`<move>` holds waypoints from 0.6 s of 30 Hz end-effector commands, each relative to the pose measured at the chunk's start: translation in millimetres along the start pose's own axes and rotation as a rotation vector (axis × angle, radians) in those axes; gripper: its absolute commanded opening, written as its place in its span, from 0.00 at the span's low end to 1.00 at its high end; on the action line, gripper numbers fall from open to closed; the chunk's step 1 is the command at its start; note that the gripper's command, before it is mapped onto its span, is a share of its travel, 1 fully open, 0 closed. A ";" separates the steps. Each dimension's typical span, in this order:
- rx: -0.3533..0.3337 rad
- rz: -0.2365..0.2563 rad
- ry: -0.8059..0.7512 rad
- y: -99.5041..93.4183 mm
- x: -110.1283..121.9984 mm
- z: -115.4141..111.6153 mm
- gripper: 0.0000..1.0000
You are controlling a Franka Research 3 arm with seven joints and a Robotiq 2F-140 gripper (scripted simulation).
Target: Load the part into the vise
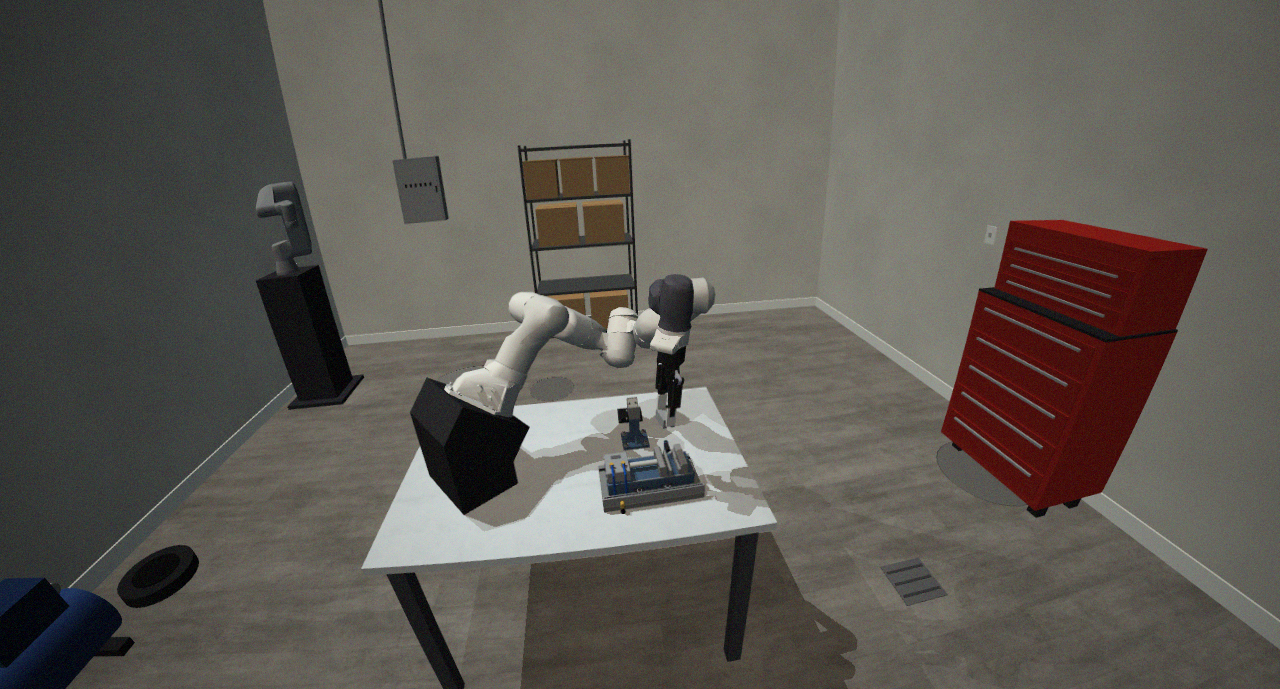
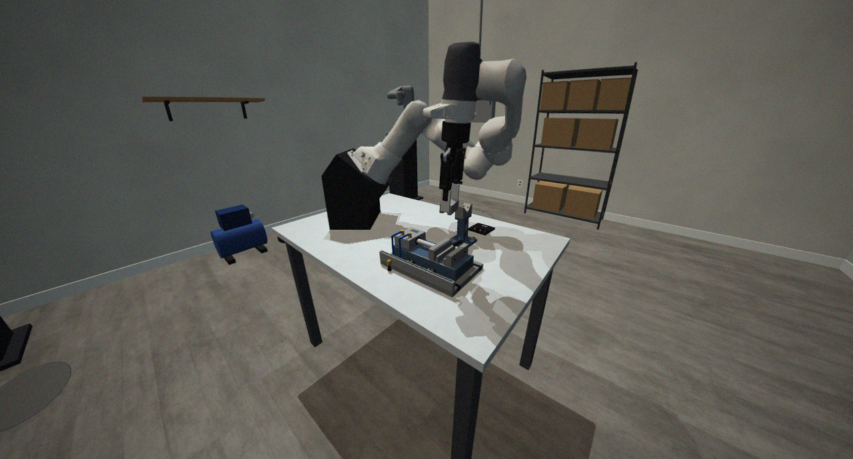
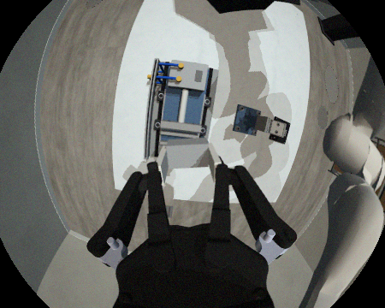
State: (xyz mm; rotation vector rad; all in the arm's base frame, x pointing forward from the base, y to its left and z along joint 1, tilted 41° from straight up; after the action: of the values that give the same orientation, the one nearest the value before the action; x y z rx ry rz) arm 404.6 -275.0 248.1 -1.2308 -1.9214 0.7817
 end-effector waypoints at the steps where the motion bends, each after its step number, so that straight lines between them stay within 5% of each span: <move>1: -0.018 0.021 0.088 -3.6 -9.3 0.5 0.00; 18: -0.061 0.041 0.166 -9.8 -24.9 3.8 0.00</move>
State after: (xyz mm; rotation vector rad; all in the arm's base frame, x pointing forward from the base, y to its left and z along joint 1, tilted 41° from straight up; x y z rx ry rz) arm 404.0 -296.5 247.1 -1.3086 -1.8409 0.6626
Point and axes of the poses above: the point where the finger pads meet when closed, its own y axis out along the fingers, its own x axis across the jaws, z = x × y, the point moved 3 cm from there along -y, back along the fingers, and after that the axes turned 8 degrees about -y, right-handed, at the moved point
